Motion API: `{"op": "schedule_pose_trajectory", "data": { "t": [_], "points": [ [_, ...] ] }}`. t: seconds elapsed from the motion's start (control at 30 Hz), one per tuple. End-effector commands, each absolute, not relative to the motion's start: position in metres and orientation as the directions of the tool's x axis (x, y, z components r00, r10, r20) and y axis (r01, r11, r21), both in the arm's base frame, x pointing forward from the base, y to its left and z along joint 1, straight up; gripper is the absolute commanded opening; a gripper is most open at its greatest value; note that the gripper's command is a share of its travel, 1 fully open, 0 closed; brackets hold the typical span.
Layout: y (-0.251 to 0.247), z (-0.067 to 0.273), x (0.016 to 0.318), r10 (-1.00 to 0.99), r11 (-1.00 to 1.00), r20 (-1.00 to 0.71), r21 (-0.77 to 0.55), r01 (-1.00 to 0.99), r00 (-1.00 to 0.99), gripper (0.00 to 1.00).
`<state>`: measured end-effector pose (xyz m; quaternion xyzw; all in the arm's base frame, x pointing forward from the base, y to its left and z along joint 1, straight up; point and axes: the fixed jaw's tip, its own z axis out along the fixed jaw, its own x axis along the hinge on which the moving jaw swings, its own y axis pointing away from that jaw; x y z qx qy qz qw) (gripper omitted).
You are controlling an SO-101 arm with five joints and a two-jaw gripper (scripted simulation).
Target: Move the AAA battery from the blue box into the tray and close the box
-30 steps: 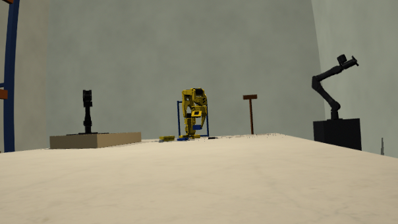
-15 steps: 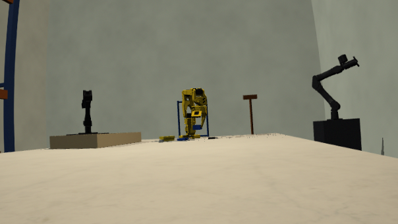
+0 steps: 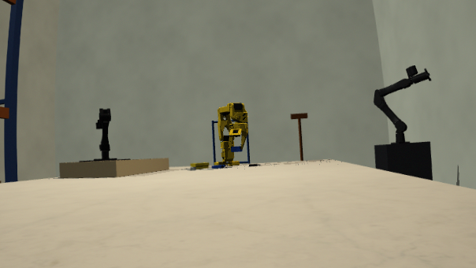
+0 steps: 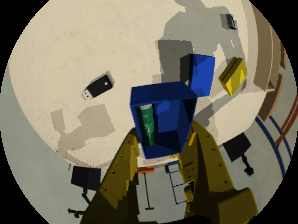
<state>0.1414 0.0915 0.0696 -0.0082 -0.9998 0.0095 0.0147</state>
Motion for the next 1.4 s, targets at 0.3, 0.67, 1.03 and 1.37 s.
{"op": "schedule_pose_trajectory", "data": {
  "t": [0.3, 0.67, 1.03, 1.37],
  "points": [
    [0.0954, 0.0758, 0.1452, 0.018, 1.0, 0.0, 0.0, 0.018, -1.0, 0.19],
    [0.0952, 0.0753, 0.145, 0.018, 1.0, 0.0, 0.0, 0.018, -1.0, 0.19],
    [0.0941, 0.0719, 0.1434, 0.018, 1.0, 0.0, 0.0, 0.018, -1.0, 0.19],
    [0.0934, 0.0707, 0.1423, 0.018, 1.0, 0.0, 0.0, 0.018, -1.0, 0.19]
  ]
}}
